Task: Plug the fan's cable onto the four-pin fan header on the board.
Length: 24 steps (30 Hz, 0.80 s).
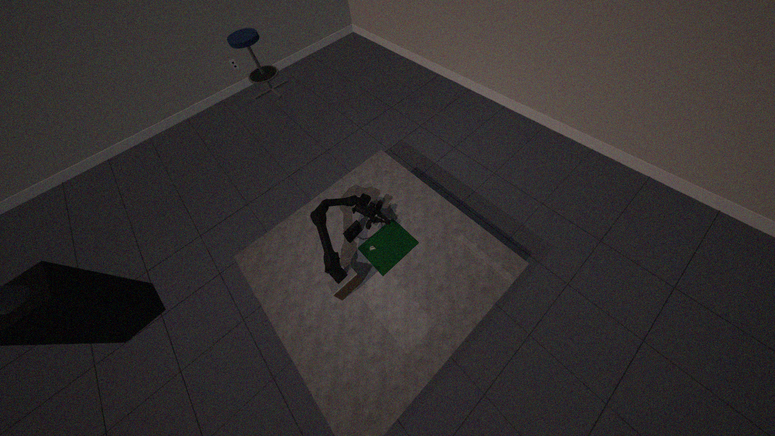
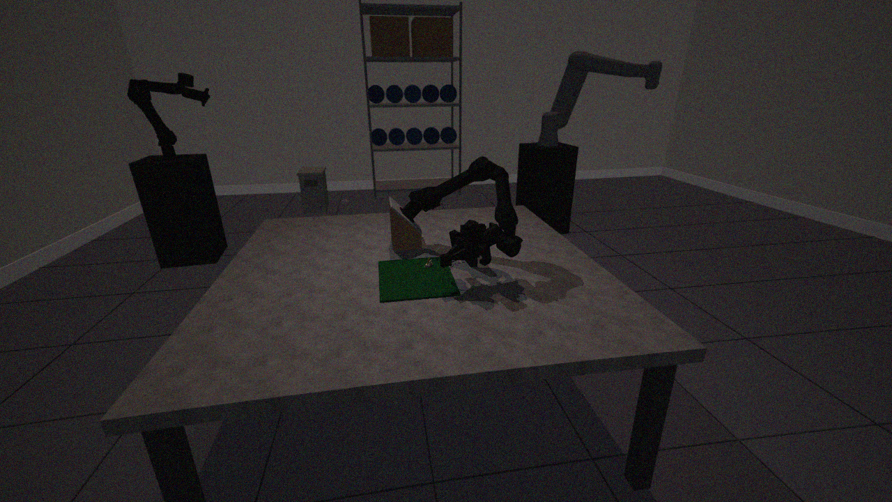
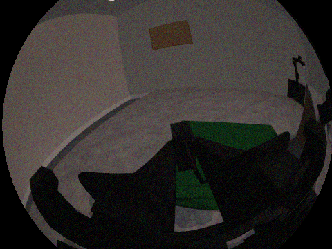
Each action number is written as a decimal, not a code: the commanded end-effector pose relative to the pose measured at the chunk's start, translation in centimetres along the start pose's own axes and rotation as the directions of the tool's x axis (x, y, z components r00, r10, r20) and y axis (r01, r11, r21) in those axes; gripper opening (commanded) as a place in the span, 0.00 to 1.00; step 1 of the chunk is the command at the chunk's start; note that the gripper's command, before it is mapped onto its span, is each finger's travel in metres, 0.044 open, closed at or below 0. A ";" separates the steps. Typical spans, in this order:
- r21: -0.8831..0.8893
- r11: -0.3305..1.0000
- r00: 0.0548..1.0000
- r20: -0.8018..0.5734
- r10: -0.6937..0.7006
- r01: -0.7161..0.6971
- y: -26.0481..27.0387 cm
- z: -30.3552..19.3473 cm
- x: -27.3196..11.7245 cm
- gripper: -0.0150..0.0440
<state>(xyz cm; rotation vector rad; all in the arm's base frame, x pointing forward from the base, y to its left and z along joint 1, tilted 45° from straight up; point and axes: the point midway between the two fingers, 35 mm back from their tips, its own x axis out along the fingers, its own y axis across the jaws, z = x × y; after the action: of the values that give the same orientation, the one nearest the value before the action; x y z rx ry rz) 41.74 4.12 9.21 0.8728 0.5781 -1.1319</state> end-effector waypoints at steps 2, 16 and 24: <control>0.007 1.000 1.000 0.007 0.001 -0.001 0.0 -0.3 0.1 0.25; 0.007 1.000 1.000 0.007 0.001 -0.001 0.1 -1.5 0.3 0.25; 0.007 1.000 1.000 0.007 0.000 0.000 0.1 -2.2 0.5 0.25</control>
<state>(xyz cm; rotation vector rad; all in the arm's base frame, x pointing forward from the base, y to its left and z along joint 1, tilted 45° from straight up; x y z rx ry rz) 41.90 5.63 7.71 0.8704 0.5810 -1.1346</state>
